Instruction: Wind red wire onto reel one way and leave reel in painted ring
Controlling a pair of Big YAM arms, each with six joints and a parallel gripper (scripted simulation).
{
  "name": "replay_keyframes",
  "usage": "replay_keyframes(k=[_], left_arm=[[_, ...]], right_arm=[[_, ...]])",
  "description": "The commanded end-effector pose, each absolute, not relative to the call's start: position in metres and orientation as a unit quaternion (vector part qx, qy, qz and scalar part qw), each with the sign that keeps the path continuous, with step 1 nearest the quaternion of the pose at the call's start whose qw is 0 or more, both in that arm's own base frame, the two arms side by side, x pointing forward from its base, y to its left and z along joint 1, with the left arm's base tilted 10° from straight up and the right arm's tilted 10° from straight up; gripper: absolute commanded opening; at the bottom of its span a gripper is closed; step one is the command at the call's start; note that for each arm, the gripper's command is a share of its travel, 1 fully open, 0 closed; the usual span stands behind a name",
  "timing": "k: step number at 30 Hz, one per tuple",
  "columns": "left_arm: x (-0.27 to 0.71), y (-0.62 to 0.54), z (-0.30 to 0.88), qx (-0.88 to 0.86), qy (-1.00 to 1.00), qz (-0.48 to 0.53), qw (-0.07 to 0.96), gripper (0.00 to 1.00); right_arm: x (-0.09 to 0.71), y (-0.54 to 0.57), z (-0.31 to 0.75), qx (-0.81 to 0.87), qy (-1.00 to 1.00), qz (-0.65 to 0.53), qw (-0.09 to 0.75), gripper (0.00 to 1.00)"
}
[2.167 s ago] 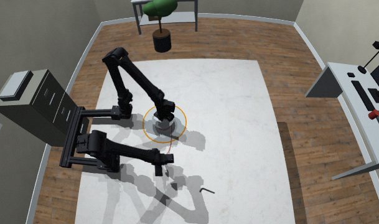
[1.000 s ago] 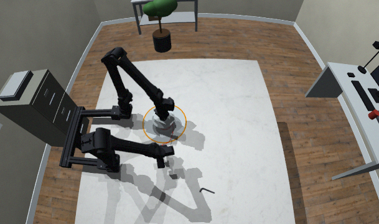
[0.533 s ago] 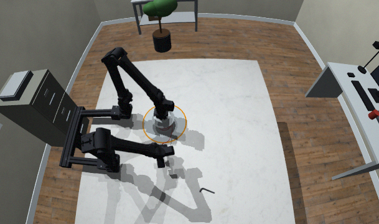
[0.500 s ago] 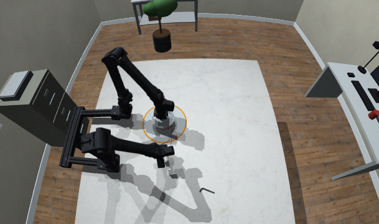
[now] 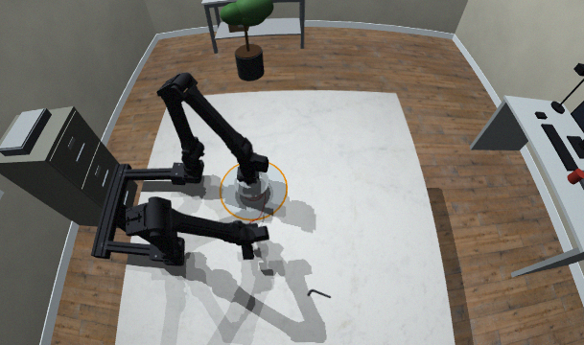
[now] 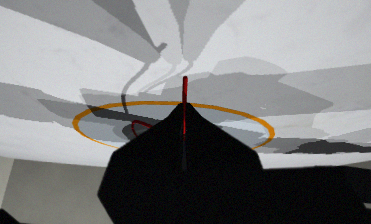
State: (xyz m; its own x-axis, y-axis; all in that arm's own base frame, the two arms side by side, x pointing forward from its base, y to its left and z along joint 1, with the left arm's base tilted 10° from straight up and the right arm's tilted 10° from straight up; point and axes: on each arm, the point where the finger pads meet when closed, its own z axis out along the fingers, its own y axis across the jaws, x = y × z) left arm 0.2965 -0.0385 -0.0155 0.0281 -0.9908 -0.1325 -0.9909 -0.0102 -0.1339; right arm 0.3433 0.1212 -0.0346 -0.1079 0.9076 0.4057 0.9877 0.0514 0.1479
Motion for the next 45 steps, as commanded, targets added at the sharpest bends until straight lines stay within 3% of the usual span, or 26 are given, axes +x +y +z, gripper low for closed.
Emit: replay_keyframes(k=[1, 17, 21, 33, 36, 38, 45], left_arm=[[0.2963, -0.04, -0.0171, -0.579, 0.81, 0.015, 0.09, 0.0], [0.2963, -0.0401, -0.0171, -0.191, 0.976, 0.059, 0.086, 0.0], [0.2967, -0.0409, -0.017, -0.137, 0.985, 0.064, 0.084, 0.0], [0.3058, -0.0498, -0.0137, 0.234, 0.967, 0.083, 0.047, 0.0], [0.3058, -0.0498, -0.0137, 0.315, 0.945, 0.081, 0.036, 0.1], [0.3058, -0.0498, -0.0137, 0.315, 0.945, 0.081, 0.036, 0.1], [0.3058, -0.0498, -0.0137, 0.338, 0.937, 0.08, 0.033, 0.35]], right_arm=[[0.3556, 0.1204, -0.0326, -0.662, -0.715, -0.203, 0.099, 0.0], [0.3577, 0.1206, -0.0309, -0.662, -0.715, -0.203, 0.099, 0.0], [0.3577, 0.1206, -0.0309, -0.662, -0.715, -0.203, 0.099, 0.0], [0.3577, 0.1206, -0.0309, -0.662, -0.715, -0.203, 0.099, 0.0], [0.3581, 0.1206, -0.0304, -0.661, -0.715, -0.203, 0.099, 0.0], [0.3581, 0.1206, -0.0304, -0.661, -0.715, -0.203, 0.099, 0.0], [0.3596, 0.1142, -0.0292, -0.64, -0.735, -0.2, 0.106, 0.0]])
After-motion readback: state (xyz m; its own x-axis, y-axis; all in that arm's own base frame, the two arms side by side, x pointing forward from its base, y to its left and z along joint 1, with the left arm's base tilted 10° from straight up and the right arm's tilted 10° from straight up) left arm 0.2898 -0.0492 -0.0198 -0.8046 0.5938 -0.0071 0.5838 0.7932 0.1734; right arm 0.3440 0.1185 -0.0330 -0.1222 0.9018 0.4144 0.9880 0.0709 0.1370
